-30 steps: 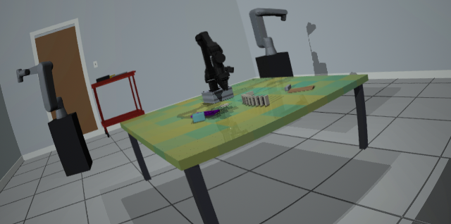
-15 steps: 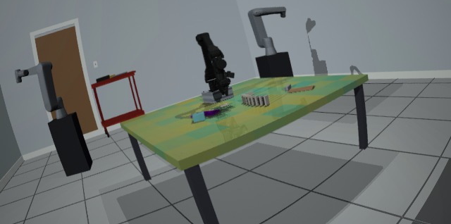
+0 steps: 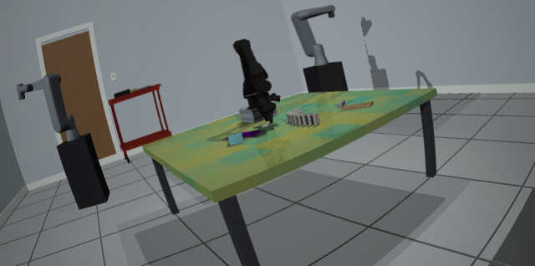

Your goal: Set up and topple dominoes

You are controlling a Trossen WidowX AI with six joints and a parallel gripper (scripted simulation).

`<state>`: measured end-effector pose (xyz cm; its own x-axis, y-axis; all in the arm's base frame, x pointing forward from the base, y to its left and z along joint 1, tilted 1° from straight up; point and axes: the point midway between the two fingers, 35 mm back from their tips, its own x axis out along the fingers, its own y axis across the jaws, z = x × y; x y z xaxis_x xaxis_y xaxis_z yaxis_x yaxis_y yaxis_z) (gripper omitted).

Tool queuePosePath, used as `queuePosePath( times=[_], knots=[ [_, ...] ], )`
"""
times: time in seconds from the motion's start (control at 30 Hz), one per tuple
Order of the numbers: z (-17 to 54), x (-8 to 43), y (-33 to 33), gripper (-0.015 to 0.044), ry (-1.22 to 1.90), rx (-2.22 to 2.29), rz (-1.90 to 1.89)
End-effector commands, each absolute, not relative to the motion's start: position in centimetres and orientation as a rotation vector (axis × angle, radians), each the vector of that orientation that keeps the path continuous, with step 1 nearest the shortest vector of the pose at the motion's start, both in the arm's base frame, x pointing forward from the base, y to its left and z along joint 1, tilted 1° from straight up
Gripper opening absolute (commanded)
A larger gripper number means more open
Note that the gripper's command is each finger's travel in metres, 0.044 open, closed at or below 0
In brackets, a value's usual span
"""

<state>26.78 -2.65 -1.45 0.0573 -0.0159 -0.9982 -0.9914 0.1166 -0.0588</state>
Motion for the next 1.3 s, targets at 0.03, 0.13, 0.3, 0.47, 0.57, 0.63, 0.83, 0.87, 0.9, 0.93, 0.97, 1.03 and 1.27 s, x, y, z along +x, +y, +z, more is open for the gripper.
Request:
queuePosePath(
  times=[0.03, 0.13, 0.3, 0.47, 0.57, 0.63, 0.83, 0.87, 0.9, 0.93, 0.97, 1.03, 1.27],
  knots=[
    [-2.6, 26.5, -2.7, 0.044, 1.241, -1.155, 1.085],
    [-2.8, 26.5, -2.7, 0.044, 1.241, -1.155, 1.085],
    [-2.8, 26.5, -2.7, 0.044, 1.241, -1.155, 1.085],
    [-2.8, 26.5, -2.7, 0.0309, 1.241, -1.155, 1.085],
    [-2.8, 26.5, -2.7, 0.023, 1.241, -1.155, 1.085],
    [-2.8, 26.5, -2.7, 0.0177, 1.241, -1.155, 1.085],
    [-2.8, 26.5, -2.7, 0.0107, 1.241, -1.155, 1.085],
    [-2.8, 26.5, -2.7, 0.0107, 1.241, -1.155, 1.085],
    [-2.8, 26.5, -2.7, 0.0107, 1.241, -1.155, 1.085],
    [-2.8, 26.5, -2.7, 0.0107, 1.241, -1.155, 1.085],
    [-2.8, 26.5, -2.7, 0.0107, 1.241, -1.155, 1.085],
    [-2.8, 26.5, -2.7, 0.0107, 1.241, -1.155, 1.085],
    [3.4, 26.7, -2.6, 0.0107, 1.241, -1.156, 1.085]
  ],
)
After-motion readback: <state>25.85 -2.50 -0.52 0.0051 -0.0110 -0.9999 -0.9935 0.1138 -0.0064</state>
